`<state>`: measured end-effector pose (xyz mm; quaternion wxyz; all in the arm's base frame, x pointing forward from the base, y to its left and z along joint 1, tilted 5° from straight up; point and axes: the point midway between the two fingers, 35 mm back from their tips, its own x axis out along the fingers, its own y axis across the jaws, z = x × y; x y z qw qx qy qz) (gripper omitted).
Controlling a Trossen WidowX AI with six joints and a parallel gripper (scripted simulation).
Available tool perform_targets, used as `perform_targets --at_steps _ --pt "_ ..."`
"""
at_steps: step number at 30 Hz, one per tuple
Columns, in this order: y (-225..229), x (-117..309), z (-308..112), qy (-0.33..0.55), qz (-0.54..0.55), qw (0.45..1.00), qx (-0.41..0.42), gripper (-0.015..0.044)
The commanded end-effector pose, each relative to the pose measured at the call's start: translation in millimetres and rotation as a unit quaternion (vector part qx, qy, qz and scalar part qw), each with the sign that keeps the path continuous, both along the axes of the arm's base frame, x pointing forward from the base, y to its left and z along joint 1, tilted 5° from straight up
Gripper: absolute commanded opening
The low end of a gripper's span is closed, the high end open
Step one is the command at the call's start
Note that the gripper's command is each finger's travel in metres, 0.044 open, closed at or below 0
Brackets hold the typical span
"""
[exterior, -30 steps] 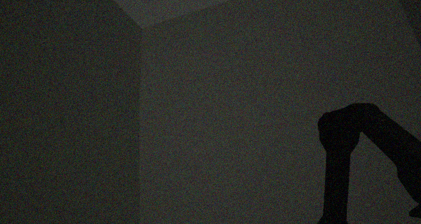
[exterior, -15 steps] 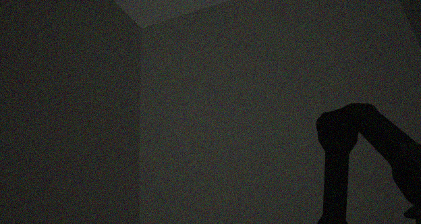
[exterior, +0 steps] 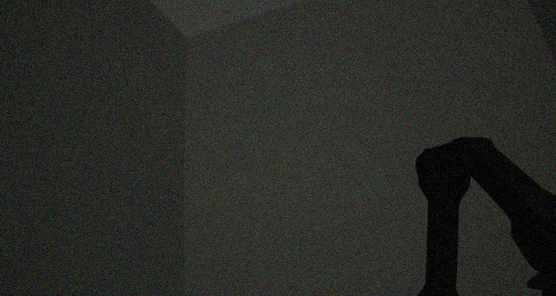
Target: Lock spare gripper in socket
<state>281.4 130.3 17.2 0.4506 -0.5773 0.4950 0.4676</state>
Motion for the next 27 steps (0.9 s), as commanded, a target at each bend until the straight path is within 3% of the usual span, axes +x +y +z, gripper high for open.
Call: perform_targets --at_steps 1,27 --pt "-3.5 0.5 -0.7 0.000 0.002 1.000 -0.001 0.0000" --pt "-14.5 1.7 -1.8 0.000 0.002 1.000 -0.001 0.0000"
